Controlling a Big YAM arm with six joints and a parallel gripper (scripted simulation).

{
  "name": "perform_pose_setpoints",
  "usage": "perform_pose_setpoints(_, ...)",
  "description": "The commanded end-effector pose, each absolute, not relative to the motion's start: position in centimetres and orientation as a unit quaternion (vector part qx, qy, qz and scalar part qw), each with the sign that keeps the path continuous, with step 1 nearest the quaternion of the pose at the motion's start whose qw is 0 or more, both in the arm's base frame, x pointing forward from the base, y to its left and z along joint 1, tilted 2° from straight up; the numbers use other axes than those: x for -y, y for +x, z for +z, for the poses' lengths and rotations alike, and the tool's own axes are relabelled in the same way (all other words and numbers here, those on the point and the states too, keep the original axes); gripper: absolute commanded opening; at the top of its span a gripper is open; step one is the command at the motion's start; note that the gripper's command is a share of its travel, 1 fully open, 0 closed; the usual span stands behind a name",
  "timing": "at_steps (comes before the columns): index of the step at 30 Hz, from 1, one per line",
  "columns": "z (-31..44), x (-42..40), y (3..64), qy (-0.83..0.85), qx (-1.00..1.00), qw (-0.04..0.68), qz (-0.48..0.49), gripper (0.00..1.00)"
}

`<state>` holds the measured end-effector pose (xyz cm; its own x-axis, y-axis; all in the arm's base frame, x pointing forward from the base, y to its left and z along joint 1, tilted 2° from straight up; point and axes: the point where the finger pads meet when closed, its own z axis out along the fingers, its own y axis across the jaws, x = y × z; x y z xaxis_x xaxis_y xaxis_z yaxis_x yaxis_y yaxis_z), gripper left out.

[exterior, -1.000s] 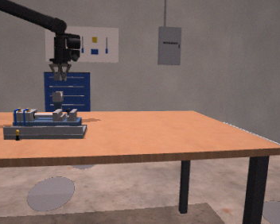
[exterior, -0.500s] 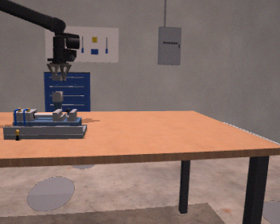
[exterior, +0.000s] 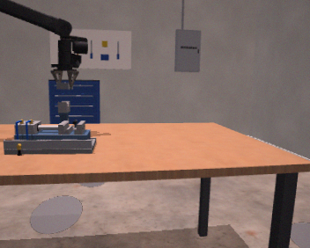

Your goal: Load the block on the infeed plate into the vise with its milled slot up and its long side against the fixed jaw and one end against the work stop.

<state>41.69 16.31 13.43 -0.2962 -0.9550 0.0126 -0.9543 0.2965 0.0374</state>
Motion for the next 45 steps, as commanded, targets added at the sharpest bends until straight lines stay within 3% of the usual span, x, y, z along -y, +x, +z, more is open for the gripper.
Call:
perform_pose_setpoints(1,15.3,-15.5,42.4,0.620,0.785,-0.009,-0.005,0.00)
perform_pose_setpoints(45,15.4,-14.0,42.5,0.715,0.699,-0.012,-0.001,0.00)
